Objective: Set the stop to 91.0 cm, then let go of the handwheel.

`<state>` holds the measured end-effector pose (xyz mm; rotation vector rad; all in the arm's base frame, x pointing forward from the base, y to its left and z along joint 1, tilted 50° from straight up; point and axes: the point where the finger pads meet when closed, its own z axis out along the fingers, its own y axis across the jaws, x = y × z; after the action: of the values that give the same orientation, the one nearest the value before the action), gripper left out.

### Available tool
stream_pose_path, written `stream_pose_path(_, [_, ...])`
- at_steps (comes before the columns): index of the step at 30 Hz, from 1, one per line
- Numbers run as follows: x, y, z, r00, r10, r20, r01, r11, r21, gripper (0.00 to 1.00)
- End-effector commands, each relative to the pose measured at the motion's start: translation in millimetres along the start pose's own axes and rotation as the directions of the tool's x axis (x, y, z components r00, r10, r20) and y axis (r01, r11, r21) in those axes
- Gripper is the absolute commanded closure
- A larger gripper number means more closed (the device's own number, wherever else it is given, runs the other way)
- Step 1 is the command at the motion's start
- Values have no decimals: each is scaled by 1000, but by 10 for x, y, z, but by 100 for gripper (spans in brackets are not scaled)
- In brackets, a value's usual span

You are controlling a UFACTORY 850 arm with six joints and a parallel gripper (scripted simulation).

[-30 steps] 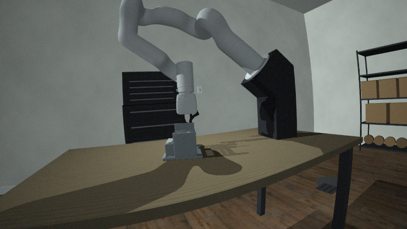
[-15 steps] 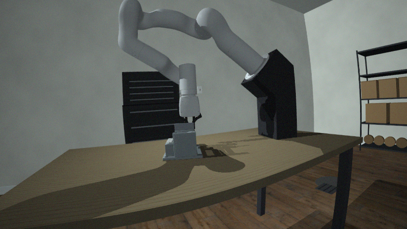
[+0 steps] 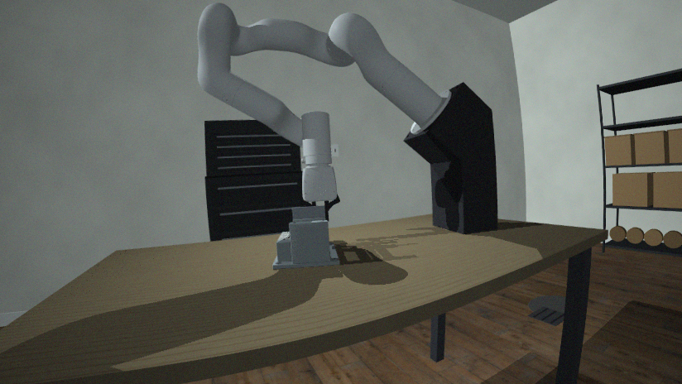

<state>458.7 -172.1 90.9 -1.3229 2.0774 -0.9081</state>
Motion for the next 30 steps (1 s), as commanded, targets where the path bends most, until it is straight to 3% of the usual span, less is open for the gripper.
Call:
stream_pose_path(1, [0, -5, 58, 1000, 0, 0, 0, 1000, 1, 94])
stream_pose_path(30, [0, -153, 287, 1000, 0, 0, 0, 1000, 1, 94])
